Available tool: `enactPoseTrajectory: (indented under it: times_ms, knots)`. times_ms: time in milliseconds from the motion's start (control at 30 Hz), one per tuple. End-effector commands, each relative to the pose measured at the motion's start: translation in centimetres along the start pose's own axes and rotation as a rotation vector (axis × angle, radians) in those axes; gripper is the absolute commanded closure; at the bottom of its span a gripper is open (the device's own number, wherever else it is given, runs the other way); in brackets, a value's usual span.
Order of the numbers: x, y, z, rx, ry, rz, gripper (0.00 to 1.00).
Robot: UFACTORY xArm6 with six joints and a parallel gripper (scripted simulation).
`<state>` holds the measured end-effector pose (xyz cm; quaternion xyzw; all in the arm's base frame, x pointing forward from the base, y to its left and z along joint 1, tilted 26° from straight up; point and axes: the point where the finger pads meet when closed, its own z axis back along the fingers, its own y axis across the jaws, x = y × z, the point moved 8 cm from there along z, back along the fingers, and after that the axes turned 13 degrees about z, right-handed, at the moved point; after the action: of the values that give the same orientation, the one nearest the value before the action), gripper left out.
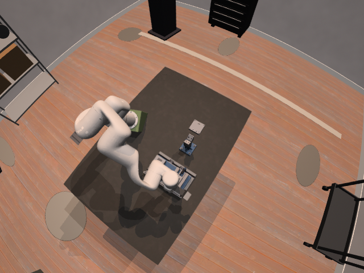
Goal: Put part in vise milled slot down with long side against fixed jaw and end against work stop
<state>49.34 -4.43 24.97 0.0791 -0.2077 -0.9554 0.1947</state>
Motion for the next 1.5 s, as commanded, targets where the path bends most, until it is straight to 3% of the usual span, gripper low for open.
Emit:
enactPoseTrajectory:
  times_ms: [0,1467]
  knots:
    - [-0.10,0.07,0.08,0.002,0.004,-0.001,1.00]
    - [-0.10,0.07,-0.71,0.002,0.004,-0.001,1.00]
